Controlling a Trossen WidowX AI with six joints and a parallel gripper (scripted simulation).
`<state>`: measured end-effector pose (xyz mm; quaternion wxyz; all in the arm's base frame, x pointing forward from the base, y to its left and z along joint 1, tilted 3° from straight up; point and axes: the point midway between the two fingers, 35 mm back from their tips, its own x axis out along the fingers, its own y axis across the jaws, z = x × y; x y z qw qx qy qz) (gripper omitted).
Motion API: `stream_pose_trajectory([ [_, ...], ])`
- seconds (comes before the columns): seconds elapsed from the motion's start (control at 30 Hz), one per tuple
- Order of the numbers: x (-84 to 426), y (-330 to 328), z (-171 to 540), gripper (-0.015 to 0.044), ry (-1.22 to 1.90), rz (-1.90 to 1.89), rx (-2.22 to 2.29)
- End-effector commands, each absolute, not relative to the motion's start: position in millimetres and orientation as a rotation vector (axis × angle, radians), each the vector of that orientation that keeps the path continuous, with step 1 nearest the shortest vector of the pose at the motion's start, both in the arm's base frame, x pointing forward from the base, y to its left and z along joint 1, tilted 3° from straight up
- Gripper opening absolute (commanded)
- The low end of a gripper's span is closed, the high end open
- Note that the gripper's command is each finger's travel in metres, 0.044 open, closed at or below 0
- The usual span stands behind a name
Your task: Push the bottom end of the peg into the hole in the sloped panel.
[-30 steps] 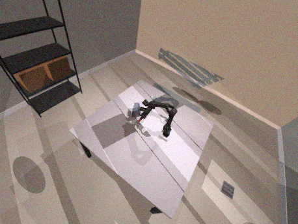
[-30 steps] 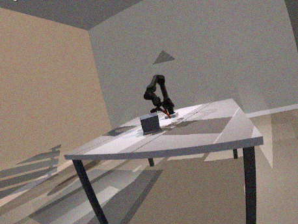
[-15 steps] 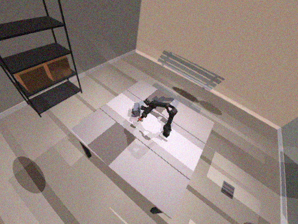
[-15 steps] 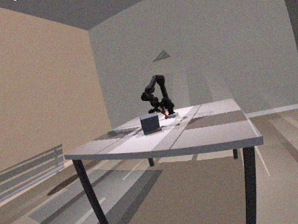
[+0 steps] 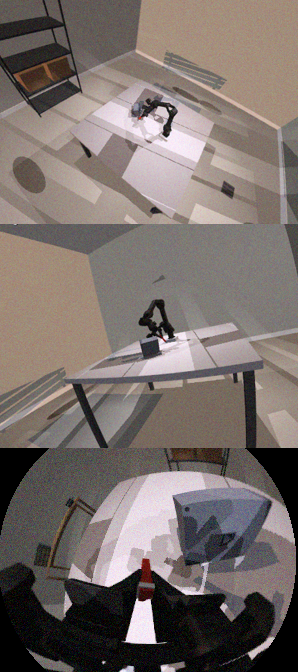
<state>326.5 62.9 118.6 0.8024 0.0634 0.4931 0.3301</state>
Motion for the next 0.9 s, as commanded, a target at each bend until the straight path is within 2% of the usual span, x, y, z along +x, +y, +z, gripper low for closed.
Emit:
stream_pose_trajectory([
  [0.0, 327.1, 58.9, 118.7, 0.0000, 1.031, 0.721, 0.133],
  [0.87, 334.6, 27.8, 122.6, 0.0000, 0.872, 0.755, 0.096],
])
